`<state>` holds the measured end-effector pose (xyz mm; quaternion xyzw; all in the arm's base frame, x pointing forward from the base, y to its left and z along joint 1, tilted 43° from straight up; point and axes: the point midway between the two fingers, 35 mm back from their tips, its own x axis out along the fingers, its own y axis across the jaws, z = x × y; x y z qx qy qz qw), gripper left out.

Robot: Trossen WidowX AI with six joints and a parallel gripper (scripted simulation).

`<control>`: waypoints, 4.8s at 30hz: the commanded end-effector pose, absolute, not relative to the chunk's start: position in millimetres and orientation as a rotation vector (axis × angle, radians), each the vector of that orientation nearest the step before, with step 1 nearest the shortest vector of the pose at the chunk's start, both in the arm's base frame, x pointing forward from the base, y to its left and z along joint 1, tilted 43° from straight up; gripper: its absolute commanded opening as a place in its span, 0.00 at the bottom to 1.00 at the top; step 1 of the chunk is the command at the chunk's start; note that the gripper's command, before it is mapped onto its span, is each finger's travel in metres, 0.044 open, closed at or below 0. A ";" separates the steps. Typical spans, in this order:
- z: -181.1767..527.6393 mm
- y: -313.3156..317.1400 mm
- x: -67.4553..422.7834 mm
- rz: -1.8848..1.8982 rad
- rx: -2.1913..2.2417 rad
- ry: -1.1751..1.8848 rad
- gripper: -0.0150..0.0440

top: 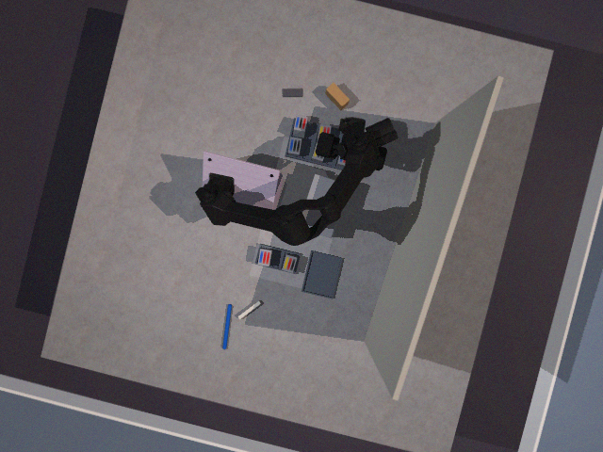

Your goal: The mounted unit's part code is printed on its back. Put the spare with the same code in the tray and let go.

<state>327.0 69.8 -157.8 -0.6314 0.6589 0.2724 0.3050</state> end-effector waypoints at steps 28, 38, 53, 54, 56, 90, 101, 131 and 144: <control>-194.3 33.0 319.7 0.724 -1.680 1.764 0.76; -194.3 33.0 319.7 0.724 -1.680 1.764 0.76; -194.3 33.0 319.7 0.724 -1.680 1.764 0.76; -194.3 33.0 319.7 0.724 -1.680 1.764 0.76; -194.3 33.0 319.7 0.724 -1.680 1.764 0.76; -194.3 33.0 319.7 0.724 -1.680 1.764 0.76; -194.2 34.2 320.5 0.723 -1.674 1.761 0.48; -135.4 88.2 322.1 0.727 -1.677 1.761 0.25; -119.2 104.2 322.9 0.730 -1.680 1.764 0.25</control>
